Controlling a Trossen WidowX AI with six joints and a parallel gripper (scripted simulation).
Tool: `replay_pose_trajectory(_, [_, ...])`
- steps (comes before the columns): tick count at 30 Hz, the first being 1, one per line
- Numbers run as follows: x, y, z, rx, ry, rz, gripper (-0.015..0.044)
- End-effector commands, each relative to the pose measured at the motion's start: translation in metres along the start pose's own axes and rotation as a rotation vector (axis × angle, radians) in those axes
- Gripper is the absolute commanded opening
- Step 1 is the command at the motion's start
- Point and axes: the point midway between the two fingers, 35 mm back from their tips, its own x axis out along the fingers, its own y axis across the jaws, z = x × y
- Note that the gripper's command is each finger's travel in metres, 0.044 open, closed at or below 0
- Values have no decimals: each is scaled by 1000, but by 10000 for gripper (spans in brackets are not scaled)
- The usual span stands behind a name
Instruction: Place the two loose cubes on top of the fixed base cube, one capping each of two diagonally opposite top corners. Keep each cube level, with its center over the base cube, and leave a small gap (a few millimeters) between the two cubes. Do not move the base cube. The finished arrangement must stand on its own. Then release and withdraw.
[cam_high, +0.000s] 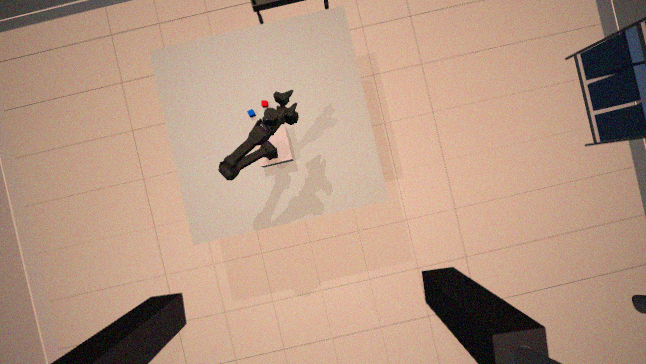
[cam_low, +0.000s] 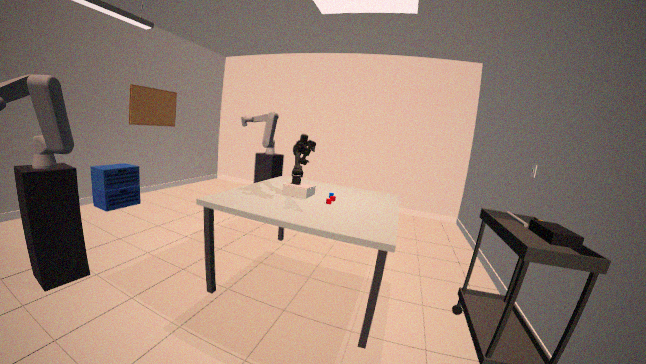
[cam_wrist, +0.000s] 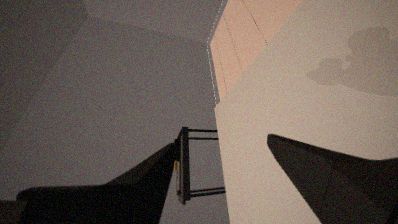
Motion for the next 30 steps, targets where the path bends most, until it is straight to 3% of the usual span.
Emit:
replay_pose_trajectory(1, [1, 0, 0, -2, 3, -4, 374])
replay_pose_trajectory(5, [15, -4, -11, -38, 64, -85, 269])
replay_pose_trajectory(6, [19, -5, -14, -51, 83, -109, 265])
replay_pose_trajectory(30, [90, -58, -125, -480, 588, -647, 265])
